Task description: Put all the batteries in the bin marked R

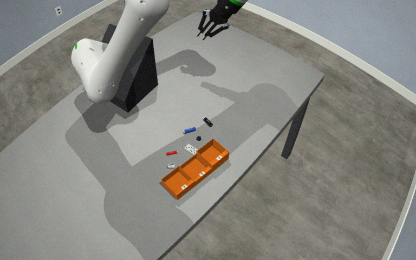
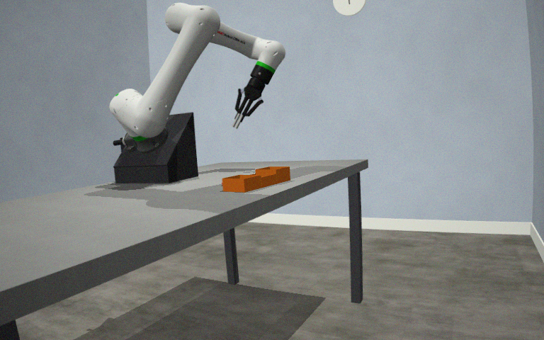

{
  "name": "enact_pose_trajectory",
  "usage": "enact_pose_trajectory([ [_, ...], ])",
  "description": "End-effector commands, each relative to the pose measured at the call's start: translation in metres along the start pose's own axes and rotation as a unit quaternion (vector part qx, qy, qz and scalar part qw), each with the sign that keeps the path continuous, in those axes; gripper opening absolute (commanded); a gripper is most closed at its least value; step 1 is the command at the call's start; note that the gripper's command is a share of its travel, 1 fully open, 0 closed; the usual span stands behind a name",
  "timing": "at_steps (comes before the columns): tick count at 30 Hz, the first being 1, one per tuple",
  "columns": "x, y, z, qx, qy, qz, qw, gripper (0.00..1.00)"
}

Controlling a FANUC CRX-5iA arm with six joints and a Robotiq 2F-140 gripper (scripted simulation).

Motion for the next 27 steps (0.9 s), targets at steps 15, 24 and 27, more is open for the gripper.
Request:
enact_pose_trajectory([
  [15, -0.027, 0.021, -0.085, -0.014, 0.143, -0.068, 0.987, 0.05],
  [24, -0.039, 0.028, -0.135, -0.009, 0.211, -0.102, 0.972, 0.05],
  [27, -0.044, 0.030, -0.157, -0.004, 0.244, -0.118, 0.963, 0.05],
])
Point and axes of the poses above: the point where the finger pads meet when closed, its own y axis back along the fingers, its own x axis across the jaws, z = x × y, the point moved 1 cm from there along y, back along the fingers, and after that the axes turned 5 degrees about y, right-handed, at the moved point
